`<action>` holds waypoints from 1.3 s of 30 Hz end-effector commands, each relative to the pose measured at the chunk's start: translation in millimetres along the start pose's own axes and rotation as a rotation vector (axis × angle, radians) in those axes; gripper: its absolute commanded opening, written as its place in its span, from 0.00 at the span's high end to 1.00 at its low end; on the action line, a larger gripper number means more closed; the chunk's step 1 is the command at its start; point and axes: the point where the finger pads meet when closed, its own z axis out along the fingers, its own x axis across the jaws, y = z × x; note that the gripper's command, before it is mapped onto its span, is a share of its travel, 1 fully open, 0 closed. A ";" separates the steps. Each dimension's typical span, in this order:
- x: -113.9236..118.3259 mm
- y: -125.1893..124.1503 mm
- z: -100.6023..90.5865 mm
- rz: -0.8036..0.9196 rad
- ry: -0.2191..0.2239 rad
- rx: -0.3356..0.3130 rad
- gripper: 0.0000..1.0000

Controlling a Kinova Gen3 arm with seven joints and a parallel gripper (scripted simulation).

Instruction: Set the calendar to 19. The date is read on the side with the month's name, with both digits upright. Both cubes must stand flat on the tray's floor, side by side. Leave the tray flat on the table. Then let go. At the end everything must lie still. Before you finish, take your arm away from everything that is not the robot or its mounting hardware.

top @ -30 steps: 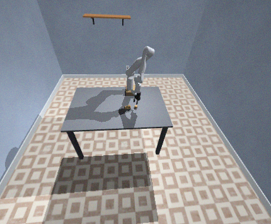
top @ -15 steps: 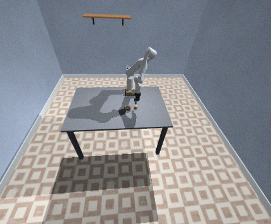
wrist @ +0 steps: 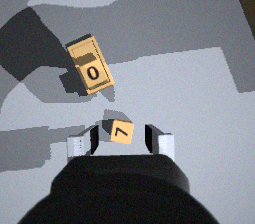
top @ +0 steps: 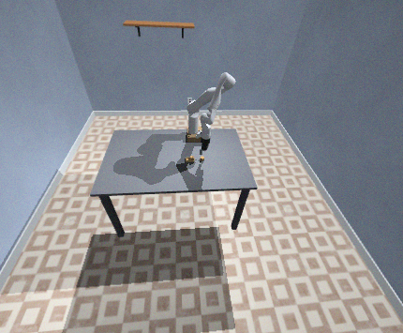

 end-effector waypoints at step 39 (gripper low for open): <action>0.0 5.7 -2.0 0.195 -0.009 0.003 0.13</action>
